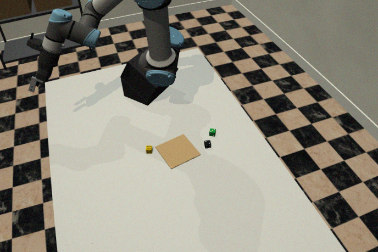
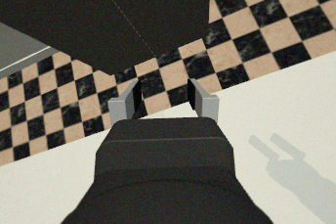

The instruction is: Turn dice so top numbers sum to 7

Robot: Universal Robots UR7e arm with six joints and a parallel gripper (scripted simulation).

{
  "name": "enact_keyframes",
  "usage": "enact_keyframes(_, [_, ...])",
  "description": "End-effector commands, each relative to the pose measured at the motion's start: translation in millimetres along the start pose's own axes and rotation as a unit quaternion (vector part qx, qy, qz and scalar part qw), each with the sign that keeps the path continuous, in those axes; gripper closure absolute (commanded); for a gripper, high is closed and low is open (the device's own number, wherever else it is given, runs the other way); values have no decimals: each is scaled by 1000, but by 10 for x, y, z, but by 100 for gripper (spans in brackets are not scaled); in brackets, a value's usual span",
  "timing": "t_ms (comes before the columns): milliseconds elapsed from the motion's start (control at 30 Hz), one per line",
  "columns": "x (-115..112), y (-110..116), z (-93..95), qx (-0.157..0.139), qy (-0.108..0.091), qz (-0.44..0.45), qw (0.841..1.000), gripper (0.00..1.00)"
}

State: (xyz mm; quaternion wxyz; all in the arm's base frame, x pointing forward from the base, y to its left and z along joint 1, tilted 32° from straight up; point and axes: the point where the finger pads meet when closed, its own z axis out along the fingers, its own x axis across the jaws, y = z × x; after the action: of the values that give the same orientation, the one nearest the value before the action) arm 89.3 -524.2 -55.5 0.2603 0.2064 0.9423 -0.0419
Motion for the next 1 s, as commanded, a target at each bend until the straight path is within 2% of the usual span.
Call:
enact_keyframes(0, [-302,303,-14,-22,2,-14,1000,0])
enact_keyframes(33, [-387,404,-16,-29,2,-18,999,0])
enact_keyframes(100, [-387,404,-16,-29,2,-18,999,0])
enact_keyframes(133, [-475,515,-20,-37,3,-22,999,0])
enact_keyframes(300, [-927,1221,-64,-81,11,-48,996,0])
enact_keyframes(333, [-927,1221,-64,-81,11,-48,996,0])
enact_keyframes(433, [-1162,1740,-115,-111,19,-66,992,0])
enact_keyframes(467, [-1162,1740,-115,-111,19,-66,992,0])
enact_keyframes(567, [-1335,2292,-186,-141,28,-84,986,0])
enact_keyframes(667, [-1335,2292,-186,-141,28,-84,986,0])
enact_keyframes(800, [-1452,3012,-308,-178,42,-107,977,0])
enact_keyframes(833, [-1452,3012,-308,-178,42,-107,977,0])
enact_keyframes(967, [-1458,3630,-439,-209,57,-128,968,0])
